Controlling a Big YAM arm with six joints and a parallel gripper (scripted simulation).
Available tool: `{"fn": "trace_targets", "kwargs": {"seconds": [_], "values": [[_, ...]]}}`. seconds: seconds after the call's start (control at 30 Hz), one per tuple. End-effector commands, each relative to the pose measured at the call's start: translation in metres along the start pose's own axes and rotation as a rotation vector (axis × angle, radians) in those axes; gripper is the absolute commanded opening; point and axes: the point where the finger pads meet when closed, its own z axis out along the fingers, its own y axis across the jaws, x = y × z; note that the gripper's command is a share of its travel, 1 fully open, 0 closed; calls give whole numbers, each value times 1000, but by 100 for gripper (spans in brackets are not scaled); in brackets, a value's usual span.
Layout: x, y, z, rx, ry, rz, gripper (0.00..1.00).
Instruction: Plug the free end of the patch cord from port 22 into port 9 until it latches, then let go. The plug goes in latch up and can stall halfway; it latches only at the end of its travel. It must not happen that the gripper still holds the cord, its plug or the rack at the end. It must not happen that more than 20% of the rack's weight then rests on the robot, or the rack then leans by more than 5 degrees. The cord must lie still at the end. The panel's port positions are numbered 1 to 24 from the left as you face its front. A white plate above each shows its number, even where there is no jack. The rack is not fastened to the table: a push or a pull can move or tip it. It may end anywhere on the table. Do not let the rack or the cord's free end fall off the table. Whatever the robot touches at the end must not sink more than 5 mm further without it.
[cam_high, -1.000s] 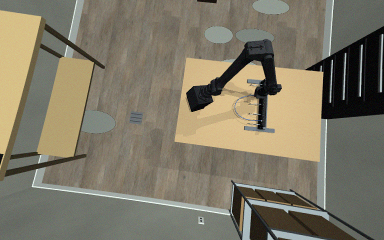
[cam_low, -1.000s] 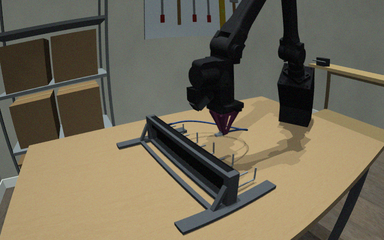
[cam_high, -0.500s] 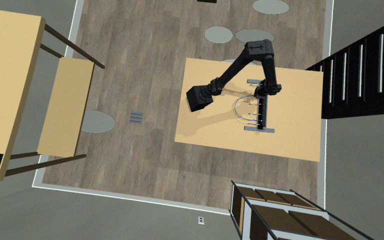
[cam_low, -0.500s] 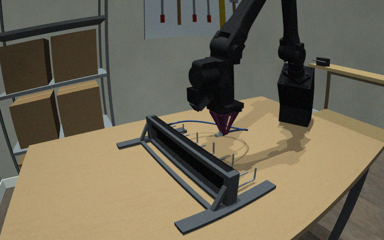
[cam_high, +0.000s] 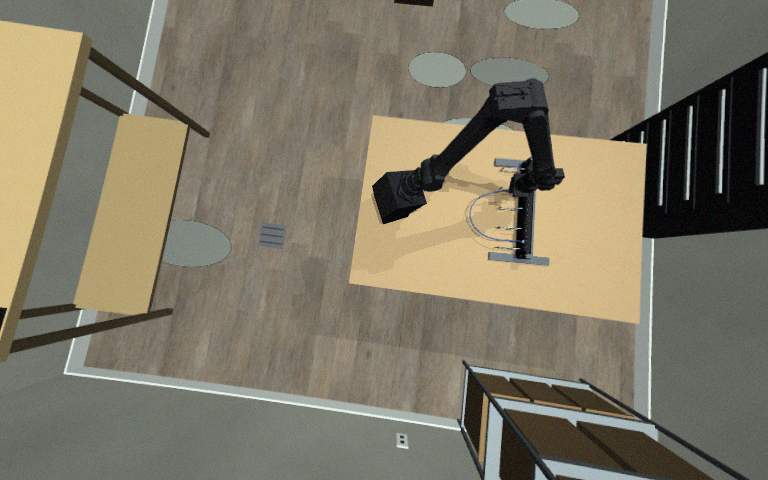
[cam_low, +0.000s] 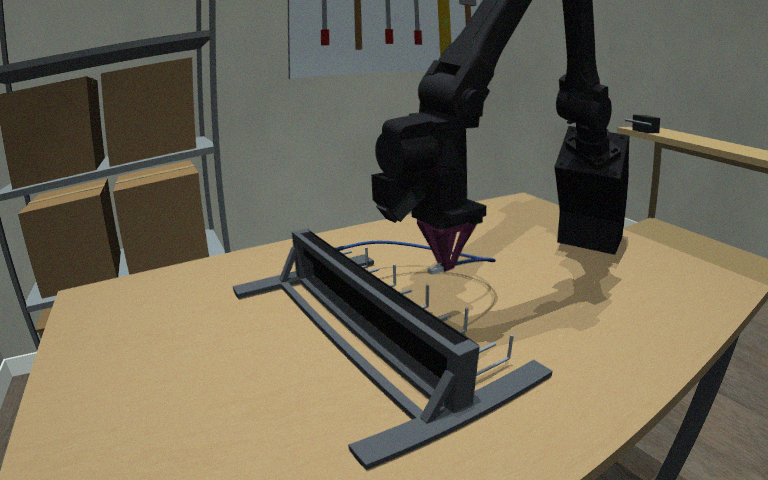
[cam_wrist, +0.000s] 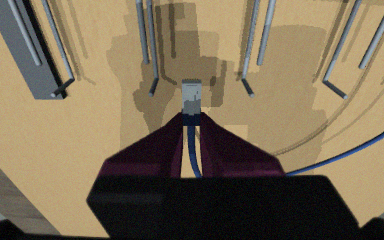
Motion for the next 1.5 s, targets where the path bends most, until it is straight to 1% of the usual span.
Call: {"fn": "trace_targets", "kwargs": {"seconds": [0.0, 0.67, 1.07, 1.47], "values": [[-23, 3, -9, -4, -34, -1, 0], [-23, 1, -8, -3, -36, -1, 0], [-17, -1, -5, -1, -26, 1, 0], [-24, -1, -1, -1, -21, 1, 0]]}}
